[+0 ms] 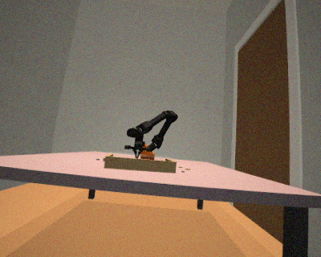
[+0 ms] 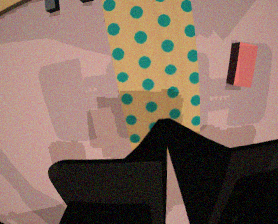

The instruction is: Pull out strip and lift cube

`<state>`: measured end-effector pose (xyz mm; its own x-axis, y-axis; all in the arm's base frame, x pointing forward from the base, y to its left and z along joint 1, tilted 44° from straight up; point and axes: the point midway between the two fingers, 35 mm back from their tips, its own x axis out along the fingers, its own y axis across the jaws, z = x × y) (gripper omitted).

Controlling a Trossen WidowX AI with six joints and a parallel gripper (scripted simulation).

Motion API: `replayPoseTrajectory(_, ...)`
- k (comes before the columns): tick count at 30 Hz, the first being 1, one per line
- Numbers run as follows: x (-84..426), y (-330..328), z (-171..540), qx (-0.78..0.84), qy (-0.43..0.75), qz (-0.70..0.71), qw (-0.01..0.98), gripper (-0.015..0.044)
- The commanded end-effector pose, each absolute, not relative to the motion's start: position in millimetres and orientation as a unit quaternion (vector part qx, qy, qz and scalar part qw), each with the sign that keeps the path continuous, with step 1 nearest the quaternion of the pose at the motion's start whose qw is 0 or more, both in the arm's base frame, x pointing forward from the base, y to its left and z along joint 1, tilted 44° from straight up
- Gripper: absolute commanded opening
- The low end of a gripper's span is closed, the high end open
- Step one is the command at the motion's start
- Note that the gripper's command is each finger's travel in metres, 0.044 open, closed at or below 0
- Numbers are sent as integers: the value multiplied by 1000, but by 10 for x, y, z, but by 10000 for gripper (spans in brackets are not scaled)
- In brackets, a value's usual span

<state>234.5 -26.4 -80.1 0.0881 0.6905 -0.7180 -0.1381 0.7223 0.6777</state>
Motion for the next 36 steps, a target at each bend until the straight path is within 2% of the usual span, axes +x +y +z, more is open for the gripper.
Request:
replayPoseTrajectory(1, 2184, -203, -844, 228, 623, 298, 687, 0)
replayPoseTrajectory(36, 2038, -216, -865, 228, 623, 297, 687, 0)
